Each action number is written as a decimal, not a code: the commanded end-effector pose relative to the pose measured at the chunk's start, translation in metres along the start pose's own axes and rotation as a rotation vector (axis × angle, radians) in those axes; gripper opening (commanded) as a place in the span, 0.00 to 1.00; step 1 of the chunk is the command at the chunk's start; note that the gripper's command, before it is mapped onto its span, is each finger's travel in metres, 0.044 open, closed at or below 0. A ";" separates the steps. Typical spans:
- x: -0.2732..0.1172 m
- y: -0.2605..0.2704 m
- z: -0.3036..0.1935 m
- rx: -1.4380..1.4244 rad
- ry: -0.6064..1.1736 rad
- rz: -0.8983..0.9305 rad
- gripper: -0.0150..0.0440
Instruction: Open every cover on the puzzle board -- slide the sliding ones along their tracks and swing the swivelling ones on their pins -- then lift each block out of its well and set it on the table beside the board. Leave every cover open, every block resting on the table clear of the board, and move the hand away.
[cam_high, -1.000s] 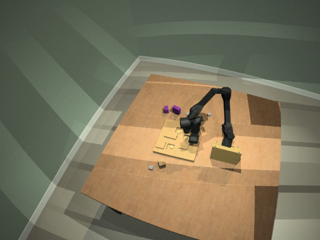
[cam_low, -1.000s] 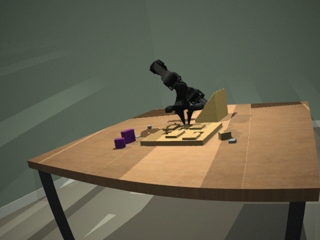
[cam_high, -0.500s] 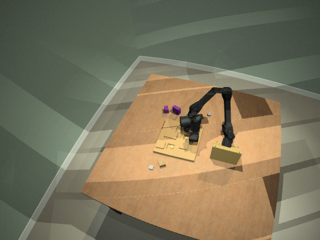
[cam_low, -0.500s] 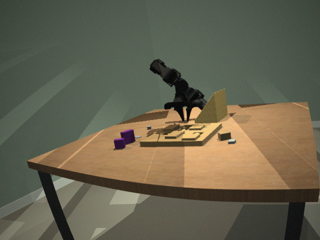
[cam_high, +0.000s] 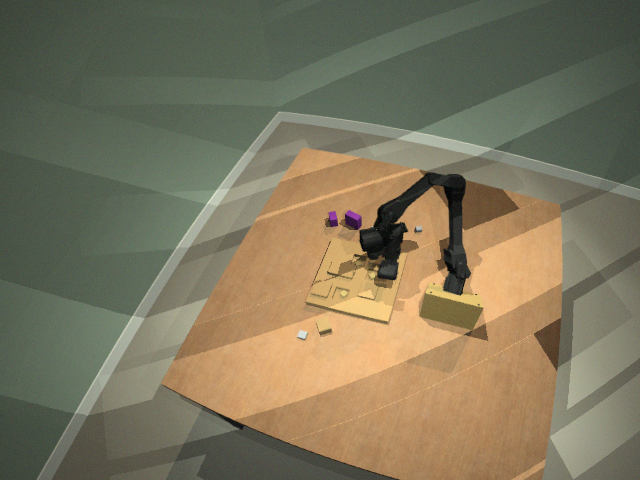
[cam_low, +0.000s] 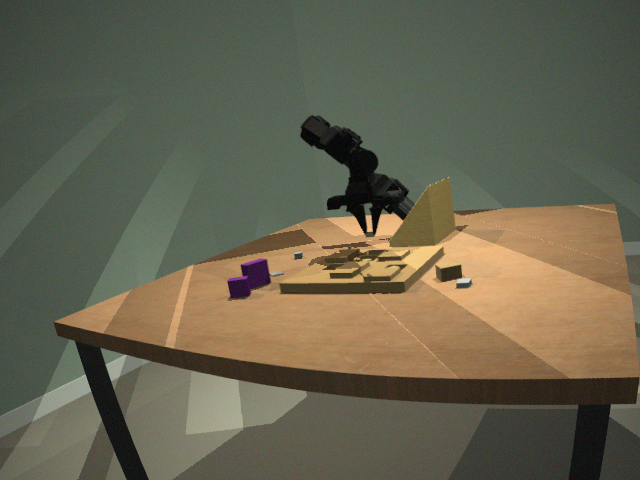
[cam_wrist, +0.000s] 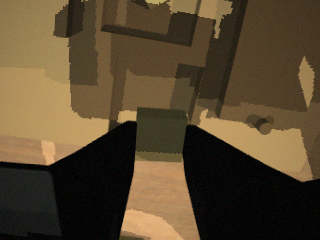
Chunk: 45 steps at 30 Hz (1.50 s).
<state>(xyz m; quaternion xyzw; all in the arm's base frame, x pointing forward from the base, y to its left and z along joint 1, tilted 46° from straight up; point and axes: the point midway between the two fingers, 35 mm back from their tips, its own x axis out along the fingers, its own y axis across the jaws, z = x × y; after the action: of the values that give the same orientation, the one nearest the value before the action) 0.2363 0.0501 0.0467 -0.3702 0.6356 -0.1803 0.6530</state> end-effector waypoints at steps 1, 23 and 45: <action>-0.009 0.001 0.001 0.002 -0.001 0.004 0.39; -0.047 0.024 0.017 0.002 -0.002 0.009 0.39; -0.060 0.095 0.053 0.002 -0.006 0.019 0.39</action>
<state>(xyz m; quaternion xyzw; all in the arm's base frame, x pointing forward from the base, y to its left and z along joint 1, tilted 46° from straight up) 0.2570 0.1613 0.0221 -0.3652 0.6358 -0.1733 0.6575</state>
